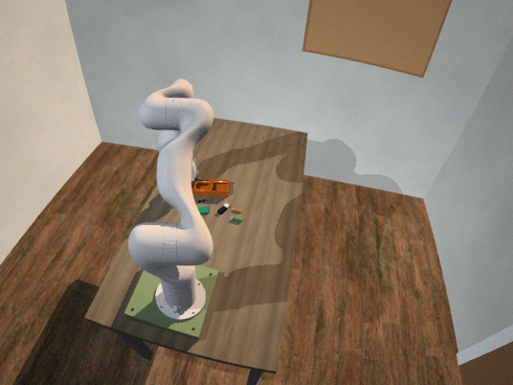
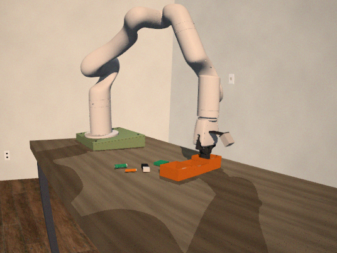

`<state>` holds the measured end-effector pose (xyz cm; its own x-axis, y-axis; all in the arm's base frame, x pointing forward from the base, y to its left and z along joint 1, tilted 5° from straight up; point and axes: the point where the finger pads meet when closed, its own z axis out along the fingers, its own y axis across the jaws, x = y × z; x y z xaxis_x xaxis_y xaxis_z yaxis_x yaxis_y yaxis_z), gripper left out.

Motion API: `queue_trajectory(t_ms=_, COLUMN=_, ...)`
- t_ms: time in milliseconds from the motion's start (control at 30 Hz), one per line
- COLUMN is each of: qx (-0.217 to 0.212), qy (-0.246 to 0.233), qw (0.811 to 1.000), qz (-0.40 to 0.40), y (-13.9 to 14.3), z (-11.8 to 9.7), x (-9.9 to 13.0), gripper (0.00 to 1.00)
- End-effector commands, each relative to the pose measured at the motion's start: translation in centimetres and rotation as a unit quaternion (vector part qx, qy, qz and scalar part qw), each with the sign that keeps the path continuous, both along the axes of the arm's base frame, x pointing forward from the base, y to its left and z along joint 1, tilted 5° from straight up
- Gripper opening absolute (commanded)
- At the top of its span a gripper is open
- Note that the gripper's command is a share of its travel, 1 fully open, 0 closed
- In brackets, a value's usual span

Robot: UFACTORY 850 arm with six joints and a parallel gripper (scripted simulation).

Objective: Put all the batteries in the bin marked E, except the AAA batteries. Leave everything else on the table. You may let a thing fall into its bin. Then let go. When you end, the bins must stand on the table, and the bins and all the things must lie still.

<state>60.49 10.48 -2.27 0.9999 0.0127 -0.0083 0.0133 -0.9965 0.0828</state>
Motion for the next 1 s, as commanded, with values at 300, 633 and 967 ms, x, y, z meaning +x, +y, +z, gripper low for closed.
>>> queue_trajectory(t_ms=300, qx=0.000, qy=-0.001, qw=1.000, qz=0.000, y=0.0, z=0.1, x=0.1, gripper=0.07)
queue_trajectory(t_ms=633, qx=0.000, qy=-0.001, qw=1.000, qz=0.000, y=0.0, z=0.1, x=0.1, gripper=0.07)
queue_trajectory(t_ms=967, qx=0.000, qy=-0.001, qw=1.000, qz=0.000, y=0.1, z=1.1, x=0.1, gripper=0.07)
